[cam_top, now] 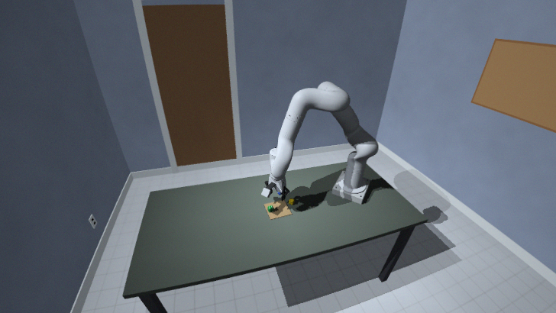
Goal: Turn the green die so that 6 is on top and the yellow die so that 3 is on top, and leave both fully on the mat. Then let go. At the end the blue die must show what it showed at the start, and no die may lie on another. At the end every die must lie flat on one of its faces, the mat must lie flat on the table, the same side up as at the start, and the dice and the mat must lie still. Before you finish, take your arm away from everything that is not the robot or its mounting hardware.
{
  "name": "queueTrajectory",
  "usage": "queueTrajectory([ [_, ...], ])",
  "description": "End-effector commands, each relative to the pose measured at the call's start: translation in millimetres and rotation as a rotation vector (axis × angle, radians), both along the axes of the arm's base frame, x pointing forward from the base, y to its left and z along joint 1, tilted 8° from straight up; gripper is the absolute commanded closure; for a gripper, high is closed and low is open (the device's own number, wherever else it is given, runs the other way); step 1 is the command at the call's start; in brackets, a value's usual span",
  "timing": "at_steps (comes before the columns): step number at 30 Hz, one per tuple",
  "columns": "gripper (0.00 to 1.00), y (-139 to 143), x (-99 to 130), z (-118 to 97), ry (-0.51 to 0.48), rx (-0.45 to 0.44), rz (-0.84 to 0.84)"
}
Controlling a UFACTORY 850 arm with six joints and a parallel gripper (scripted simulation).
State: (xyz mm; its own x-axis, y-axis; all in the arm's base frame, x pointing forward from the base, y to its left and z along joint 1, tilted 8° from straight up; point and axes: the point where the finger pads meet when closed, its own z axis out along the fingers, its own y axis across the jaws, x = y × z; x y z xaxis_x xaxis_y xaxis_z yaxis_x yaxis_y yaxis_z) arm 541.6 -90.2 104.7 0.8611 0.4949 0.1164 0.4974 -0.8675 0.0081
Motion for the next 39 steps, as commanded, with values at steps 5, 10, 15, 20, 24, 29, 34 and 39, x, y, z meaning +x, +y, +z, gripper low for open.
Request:
queueTrajectory([
  [5, 0.00, 0, -15, -2, -0.037, 0.005, 0.264],
  [10, 0.00, 0, -24, -3, -0.047, -0.011, 0.400],
  [15, 0.00, 0, -33, -5, -0.057, -0.027, 0.538],
  [20, 0.00, 0, -40, -6, -0.064, -0.041, 0.649],
  [24, 0.00, 0, -50, -8, -0.073, -0.060, 0.798],
  [29, 0.00, -1, -60, -9, -0.081, -0.078, 0.938],
  [34, 0.00, -1, -71, -11, -0.089, -0.099, 1.095],
  [39, 0.00, -1, -80, -12, -0.095, -0.116, 1.226],
])
